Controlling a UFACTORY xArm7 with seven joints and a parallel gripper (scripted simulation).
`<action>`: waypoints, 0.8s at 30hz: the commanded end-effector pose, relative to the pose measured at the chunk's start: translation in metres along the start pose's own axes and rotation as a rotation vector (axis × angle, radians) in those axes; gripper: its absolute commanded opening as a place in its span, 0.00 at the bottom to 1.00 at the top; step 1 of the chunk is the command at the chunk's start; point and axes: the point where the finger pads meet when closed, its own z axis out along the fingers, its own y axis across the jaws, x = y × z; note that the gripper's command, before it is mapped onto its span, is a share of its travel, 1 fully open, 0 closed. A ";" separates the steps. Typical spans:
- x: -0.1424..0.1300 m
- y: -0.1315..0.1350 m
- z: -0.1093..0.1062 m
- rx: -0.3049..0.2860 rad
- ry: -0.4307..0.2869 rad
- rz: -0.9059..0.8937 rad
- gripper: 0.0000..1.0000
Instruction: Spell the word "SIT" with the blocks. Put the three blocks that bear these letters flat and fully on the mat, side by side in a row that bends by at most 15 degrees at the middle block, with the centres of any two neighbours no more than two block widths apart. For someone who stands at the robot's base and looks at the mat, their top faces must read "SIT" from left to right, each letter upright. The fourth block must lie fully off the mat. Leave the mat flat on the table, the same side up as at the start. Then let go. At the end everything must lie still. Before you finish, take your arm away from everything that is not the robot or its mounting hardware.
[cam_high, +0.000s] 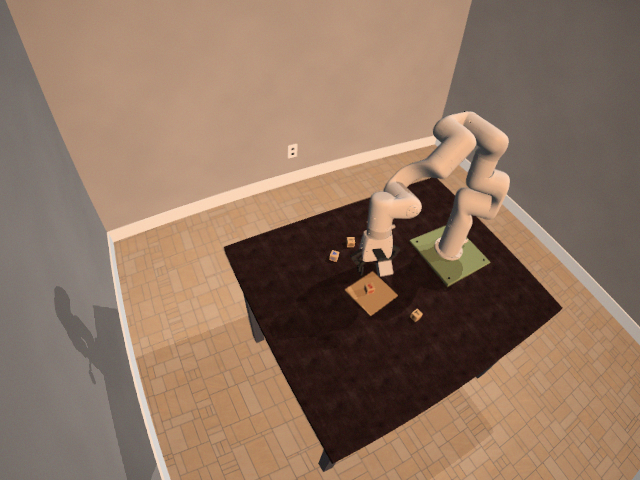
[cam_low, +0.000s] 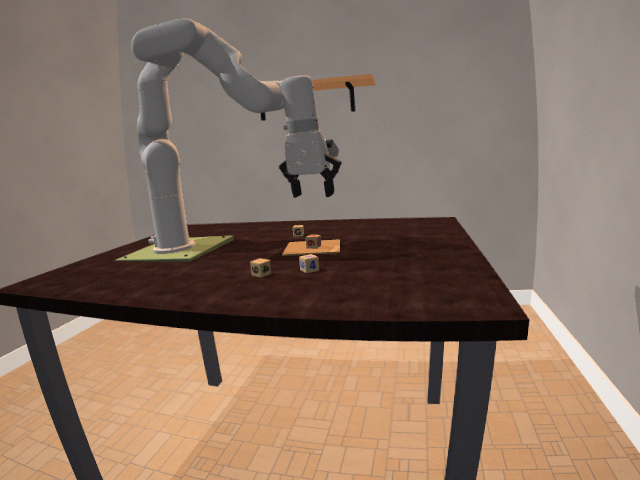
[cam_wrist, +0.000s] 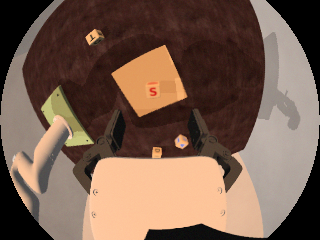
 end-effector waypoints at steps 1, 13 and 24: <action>0.002 -0.002 -0.006 0.004 -0.076 -0.044 1.00; 0.002 -0.003 -0.009 0.006 -0.106 -0.060 1.00; 0.002 -0.004 -0.011 0.006 -0.129 -0.071 1.00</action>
